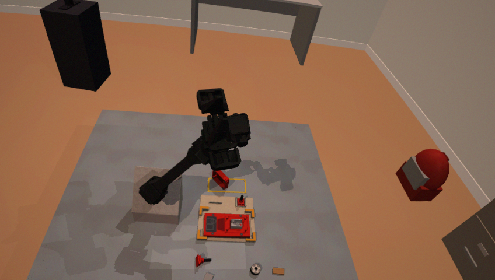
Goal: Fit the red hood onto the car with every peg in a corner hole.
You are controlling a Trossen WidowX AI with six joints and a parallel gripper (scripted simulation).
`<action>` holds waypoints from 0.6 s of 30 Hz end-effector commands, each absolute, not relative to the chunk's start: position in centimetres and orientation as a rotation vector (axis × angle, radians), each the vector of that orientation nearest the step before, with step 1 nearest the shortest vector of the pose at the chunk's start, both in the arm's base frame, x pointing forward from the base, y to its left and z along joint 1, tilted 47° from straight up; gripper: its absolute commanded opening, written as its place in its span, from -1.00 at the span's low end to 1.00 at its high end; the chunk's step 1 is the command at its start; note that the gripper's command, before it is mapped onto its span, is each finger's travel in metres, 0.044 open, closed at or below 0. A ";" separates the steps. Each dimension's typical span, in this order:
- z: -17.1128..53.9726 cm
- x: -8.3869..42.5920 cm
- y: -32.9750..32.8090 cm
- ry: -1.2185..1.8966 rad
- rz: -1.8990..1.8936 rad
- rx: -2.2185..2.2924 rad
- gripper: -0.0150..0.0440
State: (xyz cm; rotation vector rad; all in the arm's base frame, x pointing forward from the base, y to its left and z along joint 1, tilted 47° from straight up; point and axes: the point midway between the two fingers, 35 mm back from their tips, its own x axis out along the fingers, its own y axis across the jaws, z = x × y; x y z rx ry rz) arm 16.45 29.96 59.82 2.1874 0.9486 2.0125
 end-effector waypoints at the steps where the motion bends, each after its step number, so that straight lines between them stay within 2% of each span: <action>1: 59.9 16.4 29.9 0.944 2.018 2.187 0.17; 8: 62.1 12.6 25.9 0.806 2.210 2.147 -0.46; 18: 66.0 3.3 17.7 0.754 2.605 2.084 -0.49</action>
